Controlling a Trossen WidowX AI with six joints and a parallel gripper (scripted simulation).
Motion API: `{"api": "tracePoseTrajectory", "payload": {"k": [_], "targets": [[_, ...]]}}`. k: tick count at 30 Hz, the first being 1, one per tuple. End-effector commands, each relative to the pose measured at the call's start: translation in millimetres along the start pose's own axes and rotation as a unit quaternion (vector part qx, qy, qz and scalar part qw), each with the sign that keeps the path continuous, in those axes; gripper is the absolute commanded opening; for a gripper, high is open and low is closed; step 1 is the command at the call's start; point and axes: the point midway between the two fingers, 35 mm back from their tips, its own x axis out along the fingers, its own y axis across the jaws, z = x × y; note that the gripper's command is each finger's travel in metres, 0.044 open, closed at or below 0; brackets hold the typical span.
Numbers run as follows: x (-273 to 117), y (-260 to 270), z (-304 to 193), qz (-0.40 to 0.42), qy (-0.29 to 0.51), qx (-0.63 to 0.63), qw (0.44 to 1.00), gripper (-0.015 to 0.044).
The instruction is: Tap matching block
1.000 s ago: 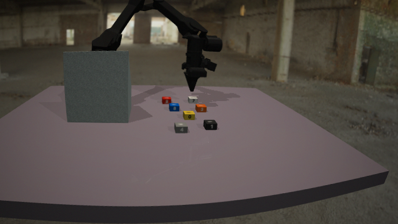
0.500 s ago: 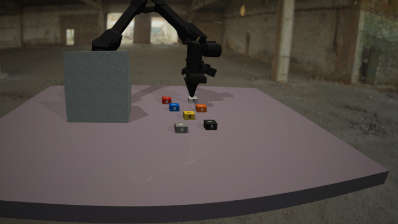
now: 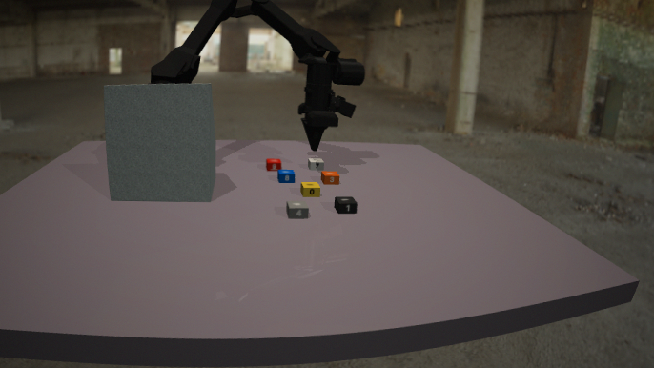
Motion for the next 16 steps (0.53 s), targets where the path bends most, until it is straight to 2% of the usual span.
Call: {"api": "tracePoseTrajectory", "payload": {"k": [1, 8, 12, 16], "targets": [[-14.9, 11.5, -9.5, 0.003, -0.001, -0.006, 1.000, 0.0099], [-72.0, 46.0, -77.1, 0.003, 0.000, -0.005, 1.000, 0.0283], [-81.7, 50.8, -92.9, 0.002, 0.001, -0.004, 1.000, 0.0387], [-81.7, 50.8, -92.9, 0.002, 0.001, -0.004, 1.000, 0.0400]]}}
